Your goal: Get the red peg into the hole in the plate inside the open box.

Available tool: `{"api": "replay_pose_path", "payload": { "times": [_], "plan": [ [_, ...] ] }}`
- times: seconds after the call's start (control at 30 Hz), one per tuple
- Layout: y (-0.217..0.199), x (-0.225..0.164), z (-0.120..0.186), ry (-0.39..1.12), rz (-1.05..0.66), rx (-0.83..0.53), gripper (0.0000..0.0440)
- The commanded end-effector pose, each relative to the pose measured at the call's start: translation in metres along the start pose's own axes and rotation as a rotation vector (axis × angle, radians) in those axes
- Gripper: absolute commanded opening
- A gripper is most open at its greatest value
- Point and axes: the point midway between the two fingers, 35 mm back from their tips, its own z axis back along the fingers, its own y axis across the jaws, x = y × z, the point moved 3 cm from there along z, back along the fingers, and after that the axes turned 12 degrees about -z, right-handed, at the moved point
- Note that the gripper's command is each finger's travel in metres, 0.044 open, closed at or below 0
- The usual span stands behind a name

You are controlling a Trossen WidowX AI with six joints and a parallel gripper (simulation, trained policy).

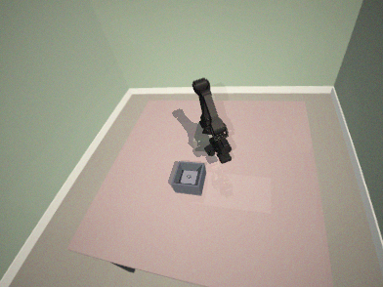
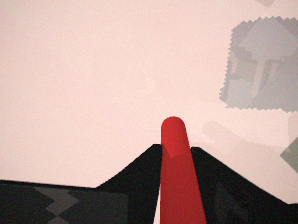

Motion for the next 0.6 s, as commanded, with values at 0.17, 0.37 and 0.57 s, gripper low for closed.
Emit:
{"api": "replay_pose_path", "payload": {
  "times": [0.17,0.37,0.57],
  "plan": [
    [0.021,0.016,0.035,-0.05,0.051,0.072,0.0003],
    [0.036,0.031,0.058,-0.082,0.06,0.112,0.0],
    [0.049,0.053,0.072,-0.111,0.042,0.138,0.0]
  ]
}}
